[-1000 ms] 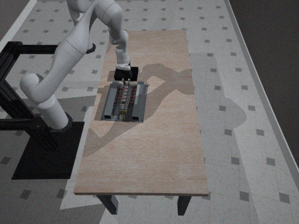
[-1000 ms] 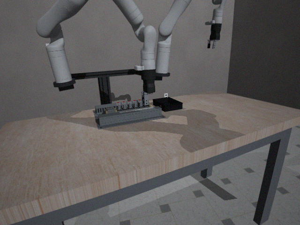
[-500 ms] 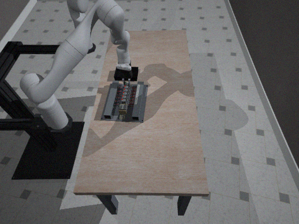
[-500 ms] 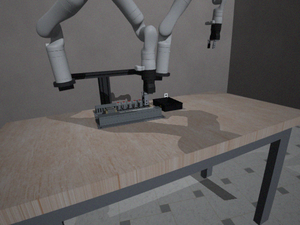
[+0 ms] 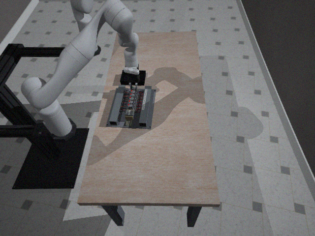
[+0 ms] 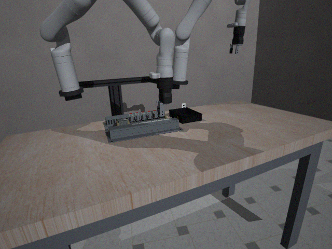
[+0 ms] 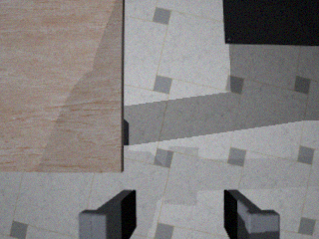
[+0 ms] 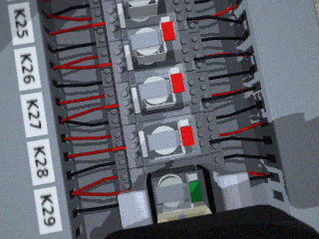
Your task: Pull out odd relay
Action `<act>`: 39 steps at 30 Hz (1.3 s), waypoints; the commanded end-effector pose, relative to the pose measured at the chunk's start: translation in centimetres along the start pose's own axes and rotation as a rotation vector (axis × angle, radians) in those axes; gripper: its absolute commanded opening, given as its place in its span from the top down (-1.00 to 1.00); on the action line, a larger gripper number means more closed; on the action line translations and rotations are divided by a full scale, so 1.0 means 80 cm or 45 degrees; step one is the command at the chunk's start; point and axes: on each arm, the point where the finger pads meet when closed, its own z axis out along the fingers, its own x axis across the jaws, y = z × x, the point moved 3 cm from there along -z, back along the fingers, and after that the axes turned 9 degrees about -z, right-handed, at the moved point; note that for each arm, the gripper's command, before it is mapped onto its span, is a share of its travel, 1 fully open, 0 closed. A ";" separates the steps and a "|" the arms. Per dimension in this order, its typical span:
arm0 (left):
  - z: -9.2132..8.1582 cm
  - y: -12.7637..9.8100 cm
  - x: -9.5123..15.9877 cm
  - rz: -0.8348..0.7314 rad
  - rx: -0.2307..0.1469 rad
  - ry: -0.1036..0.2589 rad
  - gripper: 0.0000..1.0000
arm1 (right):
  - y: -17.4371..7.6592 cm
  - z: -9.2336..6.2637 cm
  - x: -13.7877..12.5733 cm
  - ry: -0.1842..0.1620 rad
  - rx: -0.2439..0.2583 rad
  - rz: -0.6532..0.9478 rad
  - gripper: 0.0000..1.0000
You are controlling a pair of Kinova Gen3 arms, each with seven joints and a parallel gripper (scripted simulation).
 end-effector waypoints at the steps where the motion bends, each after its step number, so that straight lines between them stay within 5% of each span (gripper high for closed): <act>1: -0.001 0.000 0.000 0.000 -0.002 -0.001 -1.00 | 0.001 -0.001 -0.001 -0.002 -0.003 0.000 1.00; 39: -0.001 0.000 0.000 0.000 -0.002 -0.001 -1.00 | 0.000 -0.002 -0.005 0.074 -0.014 0.000 1.00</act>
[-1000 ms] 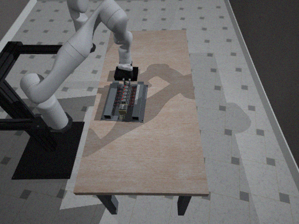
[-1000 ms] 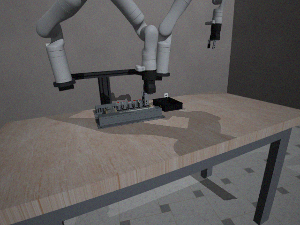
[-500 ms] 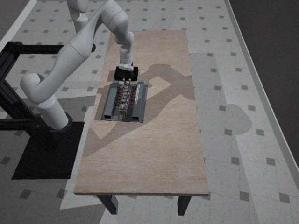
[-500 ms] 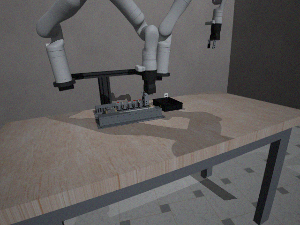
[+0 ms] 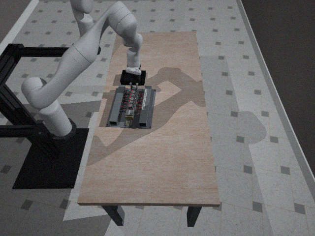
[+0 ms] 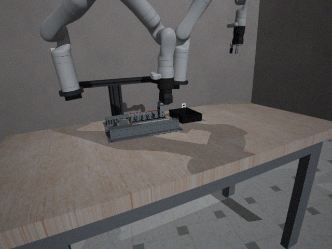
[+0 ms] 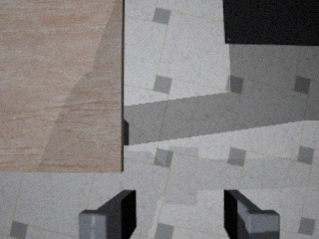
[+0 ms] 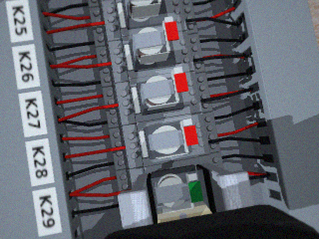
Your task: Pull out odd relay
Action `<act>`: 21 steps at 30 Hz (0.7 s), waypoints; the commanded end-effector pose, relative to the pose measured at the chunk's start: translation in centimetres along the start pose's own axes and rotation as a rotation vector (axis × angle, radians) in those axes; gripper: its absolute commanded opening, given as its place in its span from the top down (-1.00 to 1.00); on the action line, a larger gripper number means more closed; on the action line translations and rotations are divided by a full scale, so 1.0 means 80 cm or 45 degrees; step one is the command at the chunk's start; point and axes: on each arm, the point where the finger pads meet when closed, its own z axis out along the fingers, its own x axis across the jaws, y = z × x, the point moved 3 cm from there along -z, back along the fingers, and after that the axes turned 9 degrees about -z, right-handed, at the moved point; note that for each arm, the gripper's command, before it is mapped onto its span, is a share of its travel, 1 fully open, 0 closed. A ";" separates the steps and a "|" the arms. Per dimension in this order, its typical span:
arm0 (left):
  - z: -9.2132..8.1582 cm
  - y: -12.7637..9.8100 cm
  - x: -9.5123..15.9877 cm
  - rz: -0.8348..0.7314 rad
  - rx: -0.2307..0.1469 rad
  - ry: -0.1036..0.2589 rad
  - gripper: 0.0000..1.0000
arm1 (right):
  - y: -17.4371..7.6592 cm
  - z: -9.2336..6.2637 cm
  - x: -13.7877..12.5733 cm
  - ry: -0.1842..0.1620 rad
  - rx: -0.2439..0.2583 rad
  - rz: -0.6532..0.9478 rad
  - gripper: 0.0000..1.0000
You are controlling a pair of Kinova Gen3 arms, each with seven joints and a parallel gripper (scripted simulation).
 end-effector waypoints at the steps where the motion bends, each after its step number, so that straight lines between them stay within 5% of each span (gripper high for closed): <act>1: -0.001 0.000 0.000 0.000 -0.002 -0.001 -1.00 | 0.001 -0.002 -0.001 0.007 -0.004 0.000 1.00; 12: -0.001 0.000 0.000 0.000 -0.002 -0.001 -1.00 | 0.001 -0.002 -0.002 0.025 -0.007 0.000 1.00; 21: -0.001 0.000 0.000 0.000 -0.002 -0.001 -1.00 | 0.001 -0.002 -0.001 -0.003 -0.002 0.000 1.00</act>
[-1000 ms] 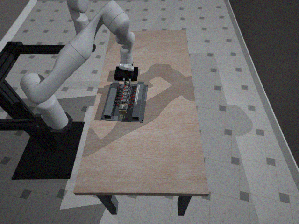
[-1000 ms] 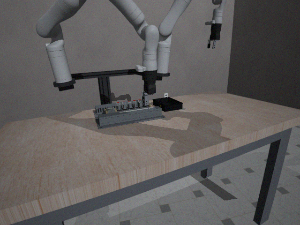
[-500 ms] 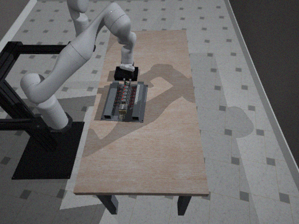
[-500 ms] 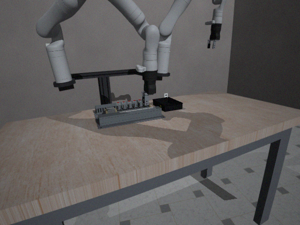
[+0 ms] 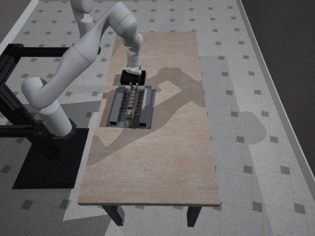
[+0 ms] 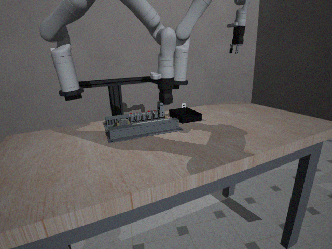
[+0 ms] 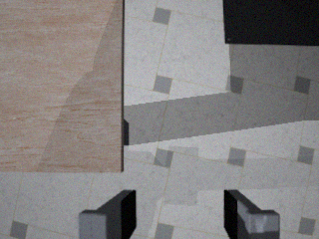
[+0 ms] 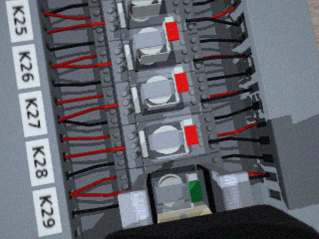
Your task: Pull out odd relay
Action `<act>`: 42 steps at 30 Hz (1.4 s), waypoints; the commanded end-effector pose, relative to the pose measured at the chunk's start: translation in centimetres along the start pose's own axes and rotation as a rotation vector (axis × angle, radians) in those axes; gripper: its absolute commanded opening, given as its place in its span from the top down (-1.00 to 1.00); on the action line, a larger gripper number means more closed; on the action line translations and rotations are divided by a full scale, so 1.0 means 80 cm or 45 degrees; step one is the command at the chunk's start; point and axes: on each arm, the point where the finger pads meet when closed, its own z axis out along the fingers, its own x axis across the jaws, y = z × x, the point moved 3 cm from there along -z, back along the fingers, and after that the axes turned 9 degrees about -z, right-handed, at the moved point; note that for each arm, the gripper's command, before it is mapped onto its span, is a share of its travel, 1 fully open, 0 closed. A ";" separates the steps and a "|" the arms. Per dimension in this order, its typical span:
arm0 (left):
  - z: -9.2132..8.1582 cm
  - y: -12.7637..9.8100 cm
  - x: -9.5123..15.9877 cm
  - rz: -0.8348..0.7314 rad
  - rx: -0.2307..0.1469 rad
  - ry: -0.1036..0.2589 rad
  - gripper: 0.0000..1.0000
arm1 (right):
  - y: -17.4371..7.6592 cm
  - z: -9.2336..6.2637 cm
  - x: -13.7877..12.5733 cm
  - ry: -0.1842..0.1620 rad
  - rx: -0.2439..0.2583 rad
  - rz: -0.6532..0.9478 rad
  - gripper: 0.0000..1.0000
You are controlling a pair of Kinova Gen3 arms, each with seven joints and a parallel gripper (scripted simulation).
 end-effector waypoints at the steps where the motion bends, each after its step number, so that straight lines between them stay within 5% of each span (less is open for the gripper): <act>1: -0.001 0.000 0.000 0.000 -0.002 -0.001 -1.00 | 0.001 -0.002 0.000 -0.012 -0.001 0.000 1.00; 42: -0.001 0.000 0.000 0.000 -0.002 -0.001 -1.00 | 0.002 -0.002 0.004 -0.082 0.010 0.000 1.00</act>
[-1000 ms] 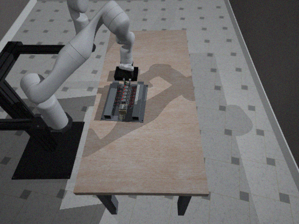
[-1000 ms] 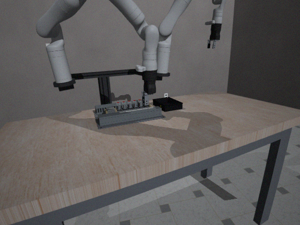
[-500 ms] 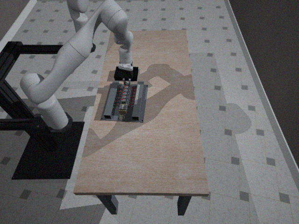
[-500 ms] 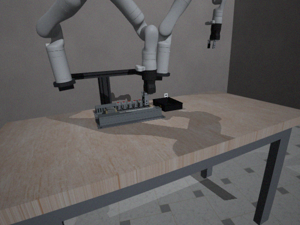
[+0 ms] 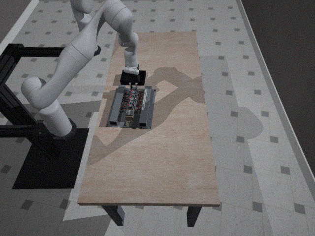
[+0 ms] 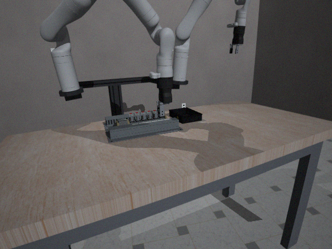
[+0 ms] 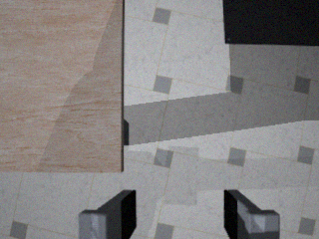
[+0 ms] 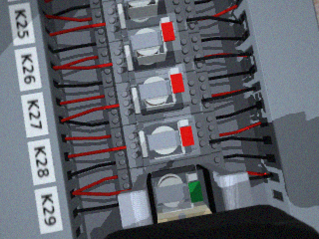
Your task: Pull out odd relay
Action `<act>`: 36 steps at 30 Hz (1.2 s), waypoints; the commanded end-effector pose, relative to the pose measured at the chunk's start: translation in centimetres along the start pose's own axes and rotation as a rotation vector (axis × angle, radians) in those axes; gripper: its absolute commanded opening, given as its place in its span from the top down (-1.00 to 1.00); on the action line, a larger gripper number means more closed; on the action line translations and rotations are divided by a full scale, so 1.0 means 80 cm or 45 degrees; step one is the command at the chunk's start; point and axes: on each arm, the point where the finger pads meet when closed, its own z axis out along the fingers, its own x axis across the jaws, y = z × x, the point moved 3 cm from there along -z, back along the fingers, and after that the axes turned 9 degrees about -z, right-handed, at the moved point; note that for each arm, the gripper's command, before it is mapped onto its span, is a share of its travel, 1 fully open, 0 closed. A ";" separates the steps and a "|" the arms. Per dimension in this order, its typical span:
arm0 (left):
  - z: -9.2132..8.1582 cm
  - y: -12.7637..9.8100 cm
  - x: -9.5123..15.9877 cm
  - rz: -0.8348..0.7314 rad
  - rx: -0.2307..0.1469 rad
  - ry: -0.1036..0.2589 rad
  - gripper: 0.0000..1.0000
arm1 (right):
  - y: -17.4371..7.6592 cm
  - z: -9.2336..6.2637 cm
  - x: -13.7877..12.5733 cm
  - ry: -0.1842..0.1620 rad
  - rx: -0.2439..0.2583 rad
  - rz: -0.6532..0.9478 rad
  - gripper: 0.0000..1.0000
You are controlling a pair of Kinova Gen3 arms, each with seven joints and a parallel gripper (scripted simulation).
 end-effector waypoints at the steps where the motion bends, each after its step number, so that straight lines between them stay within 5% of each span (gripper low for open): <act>1: -0.001 0.000 0.000 0.000 -0.002 -0.001 -1.00 | 0.001 -0.001 -0.001 -0.003 -0.002 0.000 1.00; 36: -0.001 0.000 0.000 0.000 -0.002 -0.001 -1.00 | 0.002 -0.002 0.003 -0.070 0.008 0.000 1.00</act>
